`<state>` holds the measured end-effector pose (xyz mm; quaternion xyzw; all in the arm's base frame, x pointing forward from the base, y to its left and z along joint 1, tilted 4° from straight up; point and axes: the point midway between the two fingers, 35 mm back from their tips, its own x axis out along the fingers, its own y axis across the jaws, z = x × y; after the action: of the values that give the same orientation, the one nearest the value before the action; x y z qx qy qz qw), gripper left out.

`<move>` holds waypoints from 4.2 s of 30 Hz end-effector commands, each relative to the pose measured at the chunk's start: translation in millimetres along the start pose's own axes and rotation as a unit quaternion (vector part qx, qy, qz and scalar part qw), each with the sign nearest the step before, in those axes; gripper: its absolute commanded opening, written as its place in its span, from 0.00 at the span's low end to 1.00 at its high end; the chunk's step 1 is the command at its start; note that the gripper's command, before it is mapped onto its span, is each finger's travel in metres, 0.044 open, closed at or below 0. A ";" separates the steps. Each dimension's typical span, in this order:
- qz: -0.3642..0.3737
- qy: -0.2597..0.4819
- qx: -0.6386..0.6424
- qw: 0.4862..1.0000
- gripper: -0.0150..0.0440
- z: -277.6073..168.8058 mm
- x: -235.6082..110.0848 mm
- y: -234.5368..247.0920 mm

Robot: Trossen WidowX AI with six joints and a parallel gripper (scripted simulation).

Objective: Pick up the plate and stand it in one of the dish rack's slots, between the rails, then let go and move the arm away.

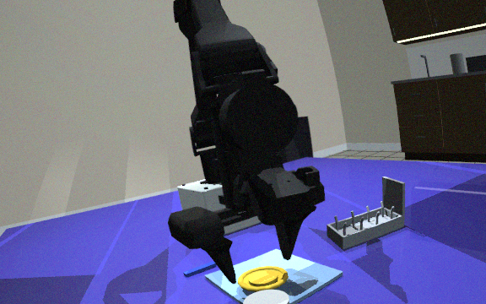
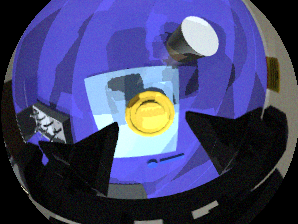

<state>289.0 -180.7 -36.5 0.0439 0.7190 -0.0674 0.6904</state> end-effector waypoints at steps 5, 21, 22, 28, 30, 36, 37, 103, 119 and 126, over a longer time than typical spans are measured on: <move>0.002 -0.001 -0.002 1.000 0.93 -0.3 12.0 0.8; 0.002 0.000 -0.002 1.000 0.86 -0.6 23.7 1.1; 0.002 0.000 -0.002 1.000 0.86 -0.6 23.7 1.1; 0.002 0.000 -0.002 1.000 0.79 -0.6 23.7 1.1; 0.002 0.000 -0.002 1.000 0.77 -0.6 23.7 1.1; 0.002 -0.001 -0.002 1.000 0.57 1.9 14.7 0.1; 0.002 -0.001 -0.002 1.000 0.53 3.5 8.5 -0.5; 0.146 -0.006 0.082 0.986 0.25 -17.7 -102.4 150.3; 0.287 -0.086 -0.075 0.951 0.25 -3.3 -62.0 162.2; 0.336 -0.145 -0.142 0.920 0.25 0.1 -49.5 165.7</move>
<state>316.3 -16.3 10.3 0.1794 0.5800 0.2381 0.7581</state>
